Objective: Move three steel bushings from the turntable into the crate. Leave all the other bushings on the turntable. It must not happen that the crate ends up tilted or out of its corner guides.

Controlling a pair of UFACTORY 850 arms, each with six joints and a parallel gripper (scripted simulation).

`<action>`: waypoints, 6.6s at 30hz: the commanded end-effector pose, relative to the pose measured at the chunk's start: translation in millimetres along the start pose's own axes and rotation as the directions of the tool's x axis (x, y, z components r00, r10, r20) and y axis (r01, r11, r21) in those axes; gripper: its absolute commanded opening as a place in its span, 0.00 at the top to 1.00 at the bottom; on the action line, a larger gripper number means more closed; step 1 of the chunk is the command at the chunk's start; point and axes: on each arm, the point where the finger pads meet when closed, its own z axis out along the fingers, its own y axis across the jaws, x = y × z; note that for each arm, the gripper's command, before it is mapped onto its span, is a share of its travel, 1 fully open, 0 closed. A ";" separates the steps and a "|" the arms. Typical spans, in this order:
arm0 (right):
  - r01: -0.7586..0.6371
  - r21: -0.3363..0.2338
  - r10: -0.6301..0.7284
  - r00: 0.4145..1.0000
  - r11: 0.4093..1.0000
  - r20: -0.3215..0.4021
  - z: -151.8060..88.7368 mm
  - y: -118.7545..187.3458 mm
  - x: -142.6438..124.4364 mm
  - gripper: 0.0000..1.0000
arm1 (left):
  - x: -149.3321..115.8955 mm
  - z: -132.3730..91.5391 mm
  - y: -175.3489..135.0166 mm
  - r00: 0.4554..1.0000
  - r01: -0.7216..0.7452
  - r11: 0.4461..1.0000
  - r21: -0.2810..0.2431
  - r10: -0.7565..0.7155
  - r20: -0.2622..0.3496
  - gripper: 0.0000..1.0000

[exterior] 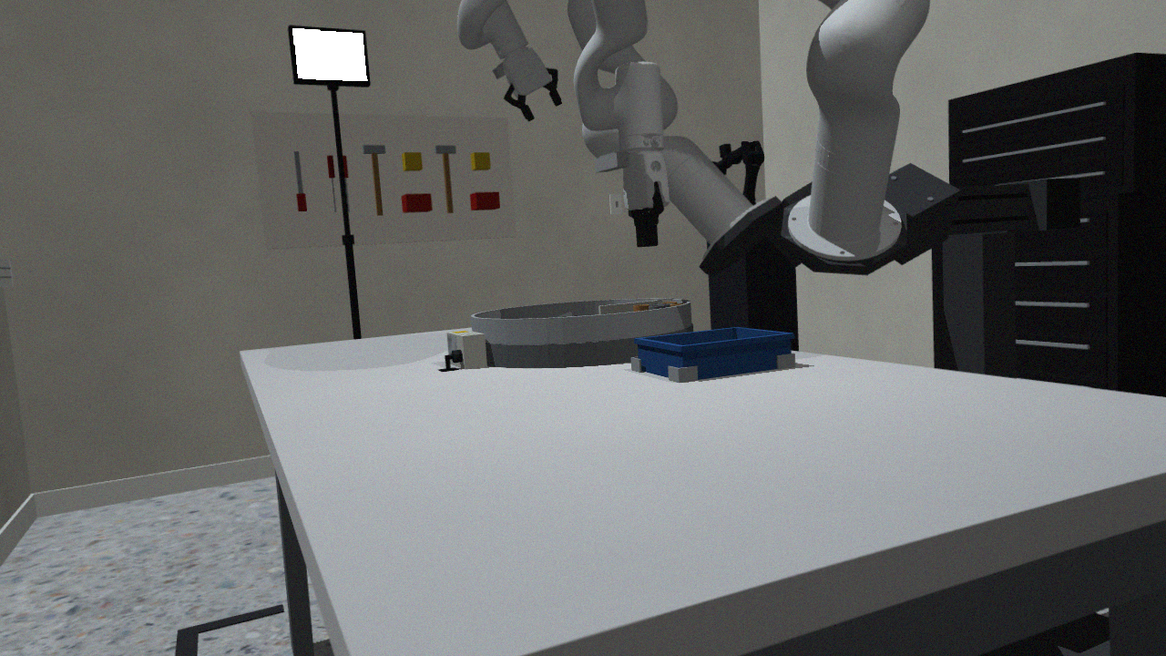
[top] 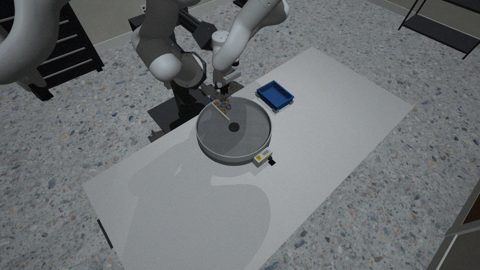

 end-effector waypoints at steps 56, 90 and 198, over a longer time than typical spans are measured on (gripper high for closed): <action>0.000 0.000 0.000 1.000 1.000 -0.002 -0.8 0.0 0.4 0.00 | 0.4 -0.6 0.6 1.000 0.000 1.000 -0.001 0.000 -0.001 0.86; 0.000 0.000 0.000 1.000 1.000 -0.002 -0.8 0.0 0.4 0.00 | 0.6 0.0 0.6 1.000 0.022 1.000 -0.009 -0.021 0.004 0.87; 0.000 0.000 0.000 1.000 1.000 -0.002 -0.8 0.0 0.4 0.00 | 13.0 62.4 -16.2 -0.179 0.951 -0.292 -0.101 -0.787 0.591 0.87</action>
